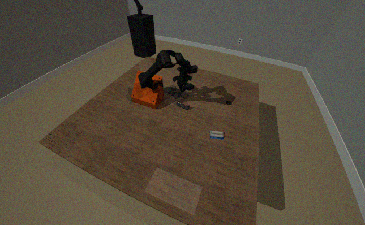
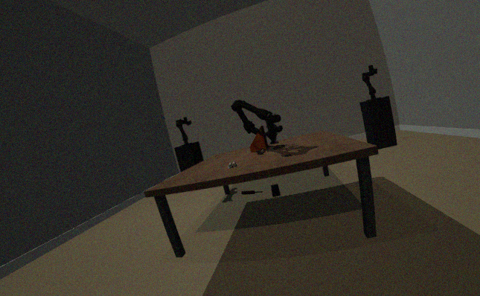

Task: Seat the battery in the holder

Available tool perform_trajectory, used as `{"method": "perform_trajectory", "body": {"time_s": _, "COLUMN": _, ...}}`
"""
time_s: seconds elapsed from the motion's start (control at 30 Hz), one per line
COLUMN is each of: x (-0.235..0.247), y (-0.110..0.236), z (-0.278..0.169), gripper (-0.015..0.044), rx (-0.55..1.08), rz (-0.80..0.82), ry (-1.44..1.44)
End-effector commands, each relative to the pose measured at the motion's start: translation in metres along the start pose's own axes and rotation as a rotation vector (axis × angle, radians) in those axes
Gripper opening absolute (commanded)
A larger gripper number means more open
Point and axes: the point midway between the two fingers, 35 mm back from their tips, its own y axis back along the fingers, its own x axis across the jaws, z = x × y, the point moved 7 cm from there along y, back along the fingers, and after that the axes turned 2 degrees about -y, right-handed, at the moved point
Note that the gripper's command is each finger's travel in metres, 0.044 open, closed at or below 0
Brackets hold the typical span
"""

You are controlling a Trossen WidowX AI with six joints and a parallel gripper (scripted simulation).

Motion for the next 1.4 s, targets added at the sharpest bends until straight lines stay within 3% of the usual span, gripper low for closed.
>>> {"method": "perform_trajectory", "body": {"time_s": 0.0, "x": -0.008, "y": 0.006, "z": -0.004, "gripper": 0.0066, "rx": -0.002, "rz": 0.005, "ry": -0.095}}
{"method": "perform_trajectory", "body": {"time_s": 0.67, "x": -0.099, "y": 0.03, "z": -0.084, "gripper": 0.0066, "rx": -0.007, "rz": 0.003, "ry": -1.359}}
{"method": "perform_trajectory", "body": {"time_s": 1.0, "x": -0.098, "y": 0.03, "z": -0.084, "gripper": 0.0066, "rx": -0.011, "rz": 0.012, "ry": -1.364}}
{"method": "perform_trajectory", "body": {"time_s": 1.37, "x": -0.094, "y": 0.009, "z": -0.082, "gripper": 0.0066, "rx": -0.122, "rz": -0.043, "ry": -1.352}}
